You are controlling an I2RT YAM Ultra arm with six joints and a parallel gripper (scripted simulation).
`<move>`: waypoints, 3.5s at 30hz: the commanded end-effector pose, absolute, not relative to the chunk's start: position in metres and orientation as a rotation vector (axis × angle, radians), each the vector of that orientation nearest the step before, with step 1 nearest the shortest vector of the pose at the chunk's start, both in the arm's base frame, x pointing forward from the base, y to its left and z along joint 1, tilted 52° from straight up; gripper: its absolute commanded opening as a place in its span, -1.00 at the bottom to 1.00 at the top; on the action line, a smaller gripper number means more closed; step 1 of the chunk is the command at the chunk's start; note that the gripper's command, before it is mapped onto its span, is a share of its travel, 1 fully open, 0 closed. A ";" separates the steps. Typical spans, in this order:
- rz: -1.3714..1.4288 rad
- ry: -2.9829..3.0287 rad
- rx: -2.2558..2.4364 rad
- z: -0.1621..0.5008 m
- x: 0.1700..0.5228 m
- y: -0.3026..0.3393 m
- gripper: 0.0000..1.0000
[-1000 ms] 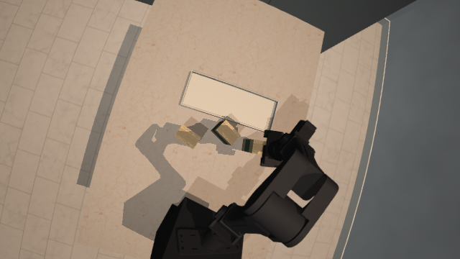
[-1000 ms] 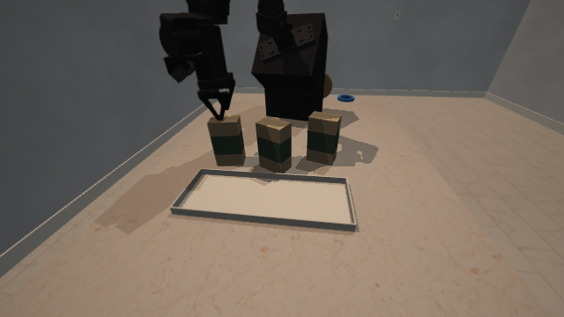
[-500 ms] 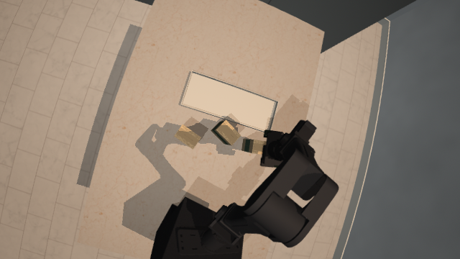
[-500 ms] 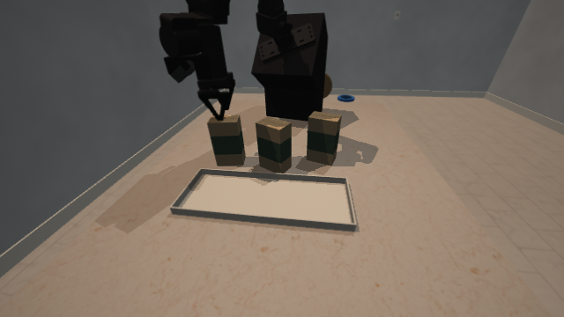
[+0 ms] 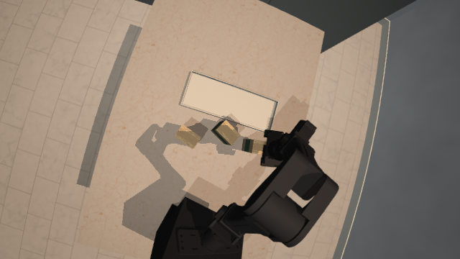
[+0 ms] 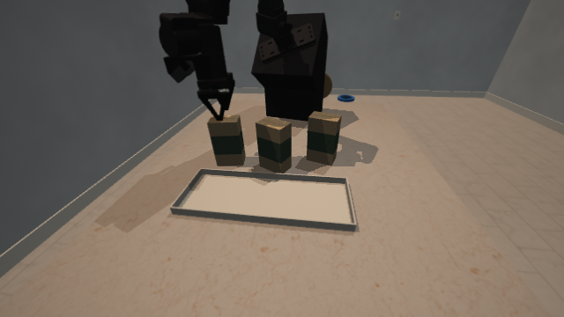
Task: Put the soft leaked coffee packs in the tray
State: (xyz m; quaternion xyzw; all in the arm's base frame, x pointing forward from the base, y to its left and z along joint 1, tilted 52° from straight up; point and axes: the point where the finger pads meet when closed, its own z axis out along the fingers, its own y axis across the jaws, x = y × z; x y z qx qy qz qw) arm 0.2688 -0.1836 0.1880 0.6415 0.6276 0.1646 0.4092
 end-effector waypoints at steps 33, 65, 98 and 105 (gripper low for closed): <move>0.404 1.577 1.628 0.153 0.299 -0.199 0.59; 0.404 1.582 1.634 0.152 0.298 -0.198 0.59; 0.403 1.584 1.636 0.151 0.298 -0.198 -0.48; 0.403 1.584 1.636 0.151 0.298 -0.198 -0.48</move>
